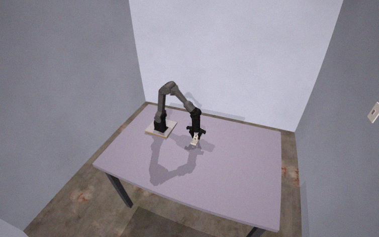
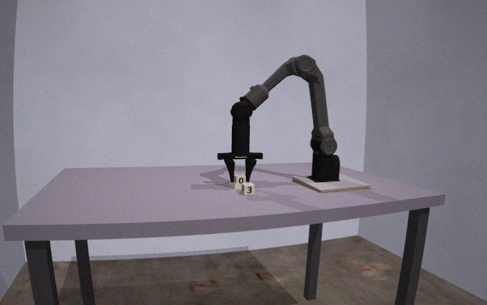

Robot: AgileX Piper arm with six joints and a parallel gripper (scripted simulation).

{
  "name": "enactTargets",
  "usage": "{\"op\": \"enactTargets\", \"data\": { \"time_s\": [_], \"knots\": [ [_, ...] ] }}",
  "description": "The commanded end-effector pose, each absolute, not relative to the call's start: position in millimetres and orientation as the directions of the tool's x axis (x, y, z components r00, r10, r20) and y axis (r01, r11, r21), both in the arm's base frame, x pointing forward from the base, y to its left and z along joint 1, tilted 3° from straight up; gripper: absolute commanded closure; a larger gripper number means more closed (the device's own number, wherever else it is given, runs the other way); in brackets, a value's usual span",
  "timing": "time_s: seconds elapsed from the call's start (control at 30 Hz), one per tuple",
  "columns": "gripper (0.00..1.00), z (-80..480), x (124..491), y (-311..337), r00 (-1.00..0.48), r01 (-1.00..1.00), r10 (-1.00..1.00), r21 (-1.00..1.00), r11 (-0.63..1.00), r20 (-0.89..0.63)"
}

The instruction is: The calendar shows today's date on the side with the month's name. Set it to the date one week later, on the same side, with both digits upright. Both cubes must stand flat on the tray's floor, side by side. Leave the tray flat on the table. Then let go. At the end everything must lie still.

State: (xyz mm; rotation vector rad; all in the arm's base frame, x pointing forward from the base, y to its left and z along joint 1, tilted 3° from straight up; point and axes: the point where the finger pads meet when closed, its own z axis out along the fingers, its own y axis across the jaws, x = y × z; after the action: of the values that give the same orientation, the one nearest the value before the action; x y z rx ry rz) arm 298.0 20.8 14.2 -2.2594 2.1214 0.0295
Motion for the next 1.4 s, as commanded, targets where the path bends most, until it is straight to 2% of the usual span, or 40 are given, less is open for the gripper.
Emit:
{"op": "enactTargets", "data": {
  "time_s": [0.0, 0.43, 0.47, 1.37],
  "knots": [
    [0.38, 13.8, 297.3, 21.5, 0.064, -0.998, -0.997, -0.016, -0.064, -0.044],
    [0.38, 13.8, 297.3, 21.5, 0.064, -0.998, -0.997, -0.016, -0.064, -0.044],
    [0.63, 13.8, 297.3, 21.5, 0.064, -0.998, -0.997, -0.016, -0.064, -0.044],
    [0.63, 13.8, 297.3, 21.5, 0.064, -0.998, -0.997, -0.016, -0.064, -0.044]
  ]
}}
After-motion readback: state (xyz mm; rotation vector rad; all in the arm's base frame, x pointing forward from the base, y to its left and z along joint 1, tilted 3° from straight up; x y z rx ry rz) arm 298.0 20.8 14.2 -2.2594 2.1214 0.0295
